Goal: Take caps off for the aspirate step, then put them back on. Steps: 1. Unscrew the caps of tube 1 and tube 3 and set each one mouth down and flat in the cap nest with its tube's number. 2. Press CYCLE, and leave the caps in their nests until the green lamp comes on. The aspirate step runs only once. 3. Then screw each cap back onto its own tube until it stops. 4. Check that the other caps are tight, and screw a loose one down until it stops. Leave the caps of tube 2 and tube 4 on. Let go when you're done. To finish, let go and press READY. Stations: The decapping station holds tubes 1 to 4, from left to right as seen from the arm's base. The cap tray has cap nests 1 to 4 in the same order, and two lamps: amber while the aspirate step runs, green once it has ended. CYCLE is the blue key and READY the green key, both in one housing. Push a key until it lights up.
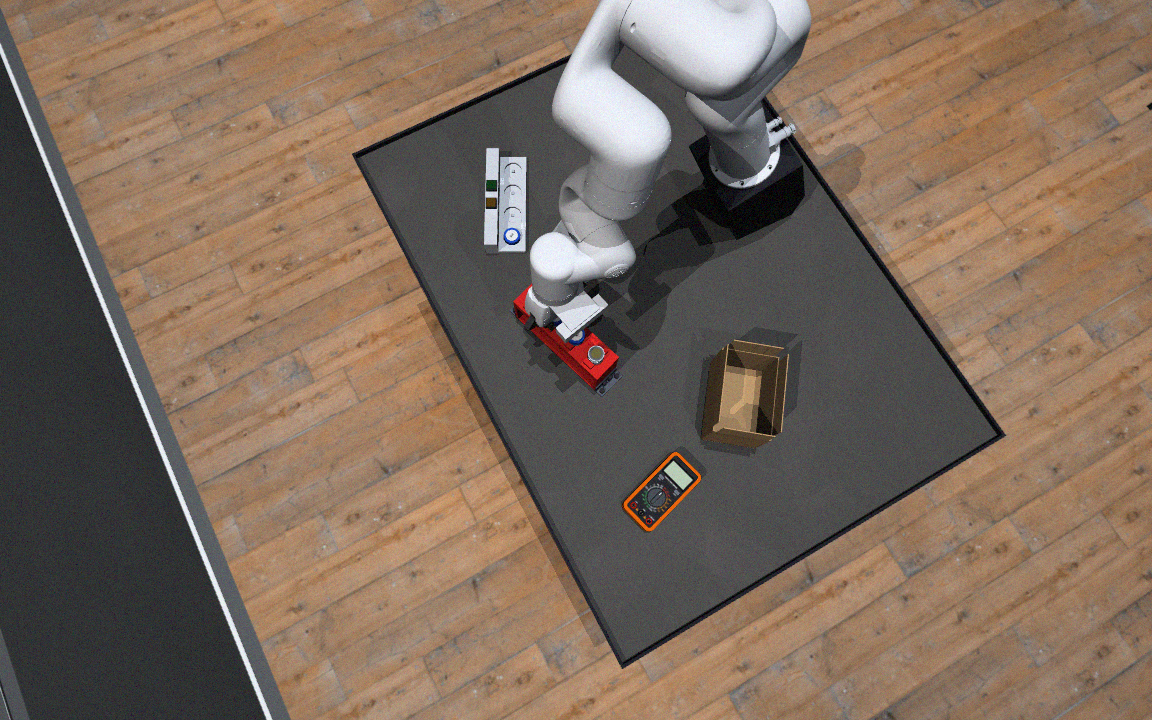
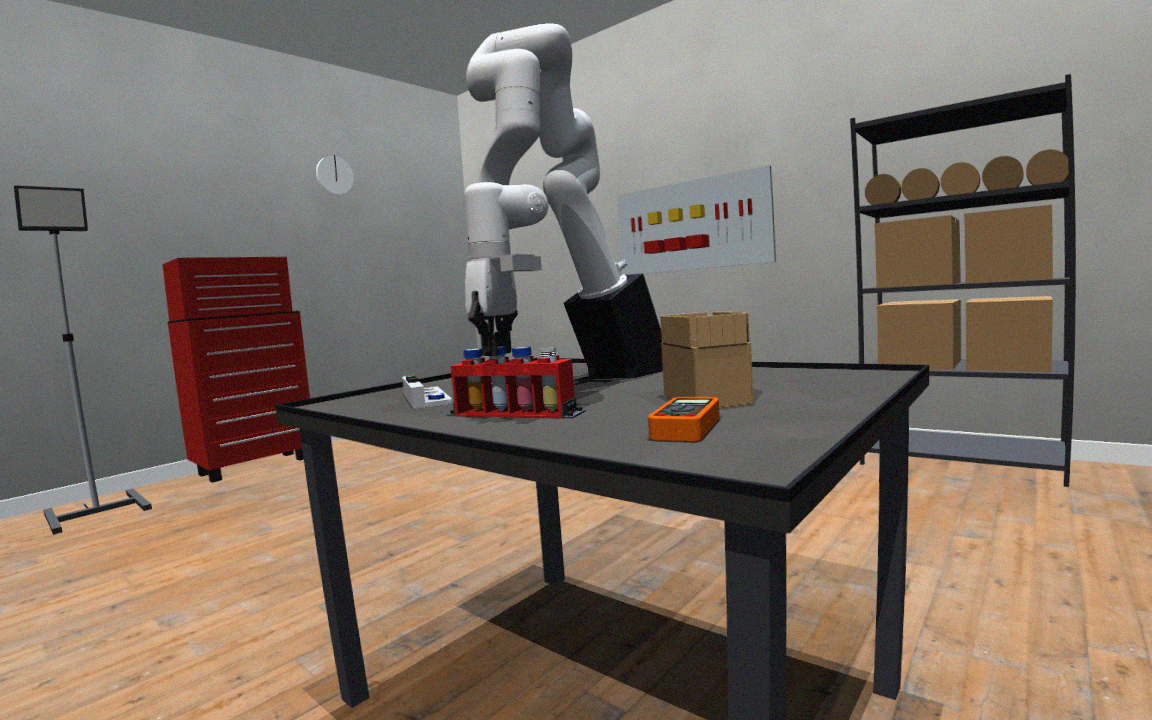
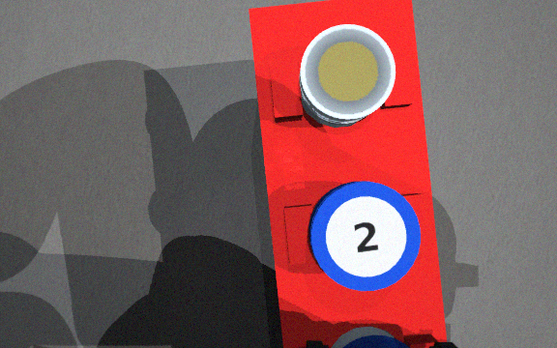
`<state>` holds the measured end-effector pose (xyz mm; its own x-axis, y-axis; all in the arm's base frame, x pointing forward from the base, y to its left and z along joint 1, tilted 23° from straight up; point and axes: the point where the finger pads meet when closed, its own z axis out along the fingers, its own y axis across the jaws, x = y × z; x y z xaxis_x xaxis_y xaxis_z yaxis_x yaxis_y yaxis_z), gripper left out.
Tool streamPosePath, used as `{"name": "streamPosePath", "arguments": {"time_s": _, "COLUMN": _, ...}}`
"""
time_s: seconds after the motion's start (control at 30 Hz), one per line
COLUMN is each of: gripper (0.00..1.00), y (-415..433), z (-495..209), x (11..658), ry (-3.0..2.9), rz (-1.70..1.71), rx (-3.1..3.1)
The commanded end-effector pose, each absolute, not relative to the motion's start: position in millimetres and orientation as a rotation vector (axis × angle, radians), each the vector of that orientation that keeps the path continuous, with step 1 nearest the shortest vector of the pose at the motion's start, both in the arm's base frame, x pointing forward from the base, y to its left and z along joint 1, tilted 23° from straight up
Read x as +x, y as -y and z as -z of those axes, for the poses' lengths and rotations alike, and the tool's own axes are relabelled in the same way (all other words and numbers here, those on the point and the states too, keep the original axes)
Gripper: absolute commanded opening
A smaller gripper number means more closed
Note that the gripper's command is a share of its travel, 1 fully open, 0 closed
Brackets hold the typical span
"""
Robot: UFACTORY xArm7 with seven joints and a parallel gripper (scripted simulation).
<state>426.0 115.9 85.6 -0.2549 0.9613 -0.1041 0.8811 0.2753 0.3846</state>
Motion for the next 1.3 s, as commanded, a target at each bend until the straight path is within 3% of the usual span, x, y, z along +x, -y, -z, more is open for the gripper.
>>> {"name": "streamPosePath", "arguments": {"time_s": 0.0, "gripper": 0.00, "y": -115.4, "z": -86.5, "x": 426.9, "ry": -2.397, "rz": -0.317, "rx": 1.410}}
{"name": "streamPosePath", "arguments": {"time_s": 0.5, "gripper": 0.00, "y": -115.3, "z": -86.6, "x": 426.8, "ry": -2.683, "rz": -0.143, "rx": 0.562}}
{"name": "streamPosePath", "arguments": {"time_s": 0.73, "gripper": 0.00, "y": -115.3, "z": -86.6, "x": 426.8, "ry": -2.688, "rz": -0.137, "rx": 0.534}}
{"name": "streamPosePath", "arguments": {"time_s": 0.77, "gripper": 0.46, "y": -115.3, "z": -86.6, "x": 426.8, "ry": -2.688, "rz": -0.137, "rx": 0.534}}
{"name": "streamPosePath", "arguments": {"time_s": 1.1, "gripper": 0.46, "y": -115.3, "z": -86.6, "x": 426.8, "ry": -2.688, "rz": -0.137, "rx": 0.534}}
{"name": "streamPosePath", "arguments": {"time_s": 1.27, "gripper": 0.46, "y": -115.3, "z": -86.8, "x": 426.7, "ry": -2.611, "rz": -0.206, "rx": 0.869}}
